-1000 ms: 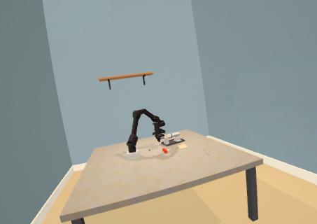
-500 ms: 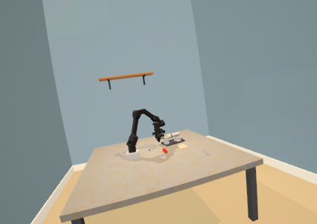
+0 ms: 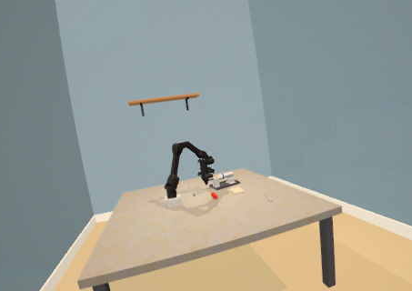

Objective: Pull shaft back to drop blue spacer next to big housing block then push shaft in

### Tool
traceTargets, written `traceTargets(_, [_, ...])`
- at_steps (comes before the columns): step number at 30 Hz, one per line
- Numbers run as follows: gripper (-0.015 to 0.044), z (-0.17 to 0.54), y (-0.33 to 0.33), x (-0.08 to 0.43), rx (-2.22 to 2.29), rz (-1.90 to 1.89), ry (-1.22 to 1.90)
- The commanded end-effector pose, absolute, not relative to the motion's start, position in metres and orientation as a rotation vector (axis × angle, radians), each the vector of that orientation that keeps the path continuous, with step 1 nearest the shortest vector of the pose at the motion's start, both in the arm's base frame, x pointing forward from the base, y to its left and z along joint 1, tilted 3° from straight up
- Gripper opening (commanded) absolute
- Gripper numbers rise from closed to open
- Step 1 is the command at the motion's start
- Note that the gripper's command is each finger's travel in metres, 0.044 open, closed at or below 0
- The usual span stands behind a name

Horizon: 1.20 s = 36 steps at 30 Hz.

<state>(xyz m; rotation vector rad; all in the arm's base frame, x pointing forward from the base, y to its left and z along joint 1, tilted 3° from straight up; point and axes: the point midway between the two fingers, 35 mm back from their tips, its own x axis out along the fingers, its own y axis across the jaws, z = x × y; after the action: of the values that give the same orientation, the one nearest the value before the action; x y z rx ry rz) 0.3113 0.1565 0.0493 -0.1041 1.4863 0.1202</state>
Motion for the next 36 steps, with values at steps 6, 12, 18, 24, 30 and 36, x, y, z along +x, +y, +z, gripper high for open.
traceTargets(6, [0.0,0.0493,0.1565,0.3096,-0.103,0.119,1.488])
traceTargets(12, [0.0,0.0493,0.1564,0.3089,-0.103,0.119,1.488])
traceTargets(18, [0.0,0.0492,0.1563,0.3082,-0.103,0.119,1.488])
traceTargets(24, [0.0,0.0491,0.1562,0.3075,-0.103,0.119,1.488])
traceTargets(30, [0.0,0.0491,0.1561,0.3068,-0.103,0.119,1.488])
traceTargets(36, [0.0,0.049,0.156,0.3062,-0.103,0.119,1.488])
